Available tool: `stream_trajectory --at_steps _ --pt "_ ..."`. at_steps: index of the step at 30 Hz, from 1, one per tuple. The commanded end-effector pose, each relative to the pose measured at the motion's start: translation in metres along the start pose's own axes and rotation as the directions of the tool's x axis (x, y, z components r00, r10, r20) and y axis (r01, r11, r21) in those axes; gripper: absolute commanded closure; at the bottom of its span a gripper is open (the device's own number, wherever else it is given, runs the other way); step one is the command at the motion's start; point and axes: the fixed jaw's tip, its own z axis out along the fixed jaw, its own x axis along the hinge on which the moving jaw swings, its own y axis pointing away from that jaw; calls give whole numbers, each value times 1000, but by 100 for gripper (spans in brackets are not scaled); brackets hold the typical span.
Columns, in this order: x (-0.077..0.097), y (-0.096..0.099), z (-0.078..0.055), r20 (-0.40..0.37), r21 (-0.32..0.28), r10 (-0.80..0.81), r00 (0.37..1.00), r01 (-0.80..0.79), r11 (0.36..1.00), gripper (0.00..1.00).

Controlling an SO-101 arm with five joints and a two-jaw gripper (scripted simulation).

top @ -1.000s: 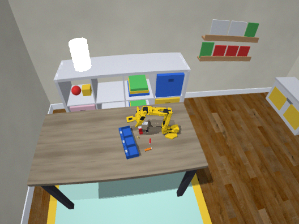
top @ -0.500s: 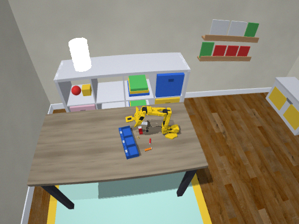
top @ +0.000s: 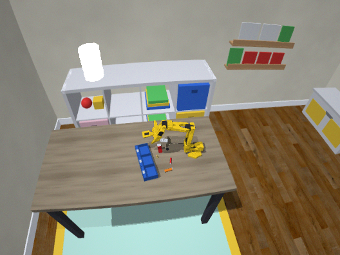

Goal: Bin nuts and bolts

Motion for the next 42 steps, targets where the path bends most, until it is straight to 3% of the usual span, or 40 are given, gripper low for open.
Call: stream_trajectory --at_steps 1,15,34,42 --pt "-12 -3 -9 71 14 -7 997 6 1000 0" --pt "-14 -4 -7 80 16 -10 997 8 1000 0" --pt "-73 -22 21 294 90 -85 952 61 994 0" --pt "-81 -25 25 322 104 -97 942 66 992 0"
